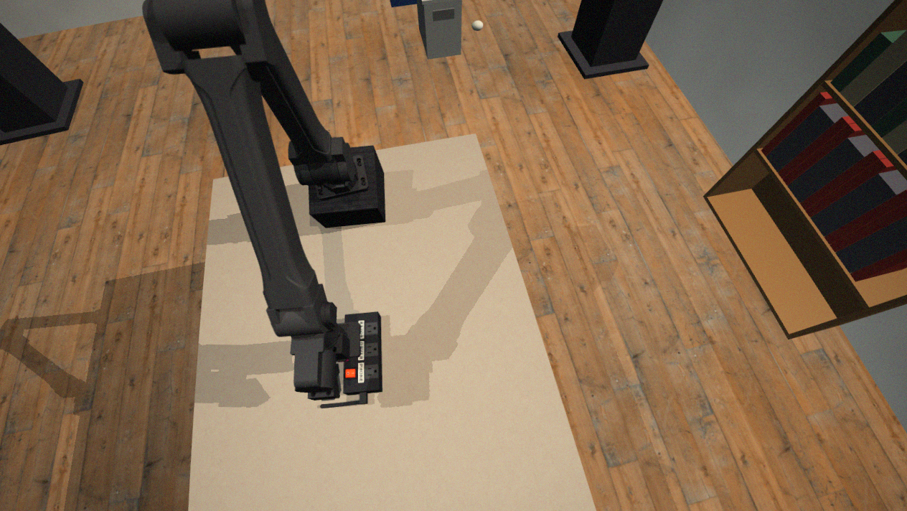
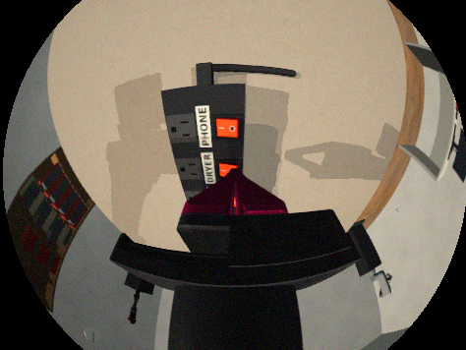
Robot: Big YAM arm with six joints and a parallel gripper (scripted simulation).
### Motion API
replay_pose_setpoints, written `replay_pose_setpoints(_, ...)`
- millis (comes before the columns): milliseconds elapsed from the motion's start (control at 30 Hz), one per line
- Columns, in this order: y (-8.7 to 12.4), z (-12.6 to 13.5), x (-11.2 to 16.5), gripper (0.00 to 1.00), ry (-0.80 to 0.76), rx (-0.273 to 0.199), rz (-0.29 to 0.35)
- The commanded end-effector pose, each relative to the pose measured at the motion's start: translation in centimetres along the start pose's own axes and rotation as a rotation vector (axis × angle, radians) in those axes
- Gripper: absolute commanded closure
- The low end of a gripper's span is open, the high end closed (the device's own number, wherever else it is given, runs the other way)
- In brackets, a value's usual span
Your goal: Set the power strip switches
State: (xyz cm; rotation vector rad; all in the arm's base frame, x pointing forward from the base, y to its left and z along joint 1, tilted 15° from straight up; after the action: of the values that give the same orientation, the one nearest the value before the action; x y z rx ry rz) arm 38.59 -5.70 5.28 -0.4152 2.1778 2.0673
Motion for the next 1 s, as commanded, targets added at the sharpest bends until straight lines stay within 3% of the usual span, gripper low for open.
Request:
replay_pose_setpoints(0,-0.3,0.3,0.0,1.00,0.001,0.003,-0.002)
replay_pose_setpoints(667,0.7,0.3,-0.1,1.00,0.001,0.011,-0.033)
replay_pose_setpoints(967,0.2,0.5,0.6,1.00,0.001,0.007,-0.016)
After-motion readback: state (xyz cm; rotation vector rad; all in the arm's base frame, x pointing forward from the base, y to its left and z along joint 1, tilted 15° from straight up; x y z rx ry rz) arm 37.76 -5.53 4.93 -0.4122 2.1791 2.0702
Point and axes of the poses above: the point where the finger pads meet when closed, its own y axis back along the fingers, its own z axis across the jaws, x = y × z, the point moved 2 cm from there along y, back along the fingers, and after that the axes turned 15 degrees about y, right-handed, at the moved point
